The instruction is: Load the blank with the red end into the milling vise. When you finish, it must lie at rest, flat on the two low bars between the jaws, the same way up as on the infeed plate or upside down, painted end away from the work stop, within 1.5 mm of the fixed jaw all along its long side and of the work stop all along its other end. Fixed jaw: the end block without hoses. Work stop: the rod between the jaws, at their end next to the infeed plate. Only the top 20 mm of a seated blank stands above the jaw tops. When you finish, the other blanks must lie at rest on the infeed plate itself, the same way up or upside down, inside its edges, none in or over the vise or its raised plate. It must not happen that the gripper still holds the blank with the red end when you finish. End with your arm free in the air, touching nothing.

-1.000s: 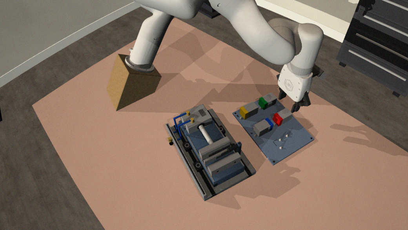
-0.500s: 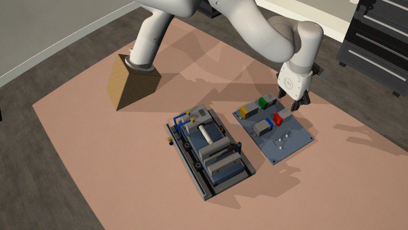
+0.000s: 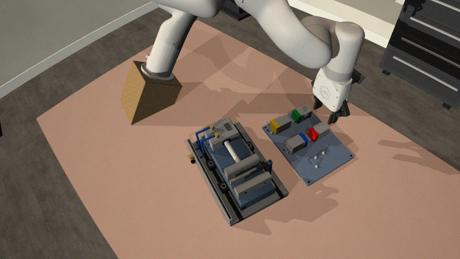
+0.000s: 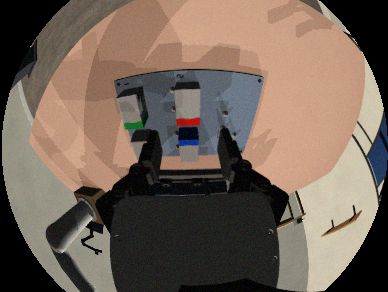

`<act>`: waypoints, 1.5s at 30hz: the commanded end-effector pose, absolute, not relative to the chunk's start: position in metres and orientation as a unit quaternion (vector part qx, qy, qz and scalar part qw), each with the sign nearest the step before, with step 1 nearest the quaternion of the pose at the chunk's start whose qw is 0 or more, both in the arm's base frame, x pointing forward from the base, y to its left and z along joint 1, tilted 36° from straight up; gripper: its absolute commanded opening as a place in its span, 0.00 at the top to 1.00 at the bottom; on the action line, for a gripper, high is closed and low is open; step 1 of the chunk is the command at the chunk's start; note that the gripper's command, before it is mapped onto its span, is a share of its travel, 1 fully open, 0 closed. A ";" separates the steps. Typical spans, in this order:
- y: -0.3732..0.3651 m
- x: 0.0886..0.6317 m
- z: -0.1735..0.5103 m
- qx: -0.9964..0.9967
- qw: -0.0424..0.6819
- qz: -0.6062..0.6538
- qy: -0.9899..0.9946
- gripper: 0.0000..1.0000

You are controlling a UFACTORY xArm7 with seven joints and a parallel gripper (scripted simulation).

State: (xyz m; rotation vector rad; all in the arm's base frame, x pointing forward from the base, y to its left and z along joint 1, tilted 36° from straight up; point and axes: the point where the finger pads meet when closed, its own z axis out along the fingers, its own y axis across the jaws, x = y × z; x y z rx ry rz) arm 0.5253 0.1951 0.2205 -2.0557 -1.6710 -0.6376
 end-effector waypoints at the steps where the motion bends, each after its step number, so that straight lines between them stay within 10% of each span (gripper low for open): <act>1: 0.194 0.526 0.222 -0.738 0.206 -0.231 -0.599 0.32; 45: 0.209 0.528 0.200 -0.738 0.206 -0.231 -0.599 0.32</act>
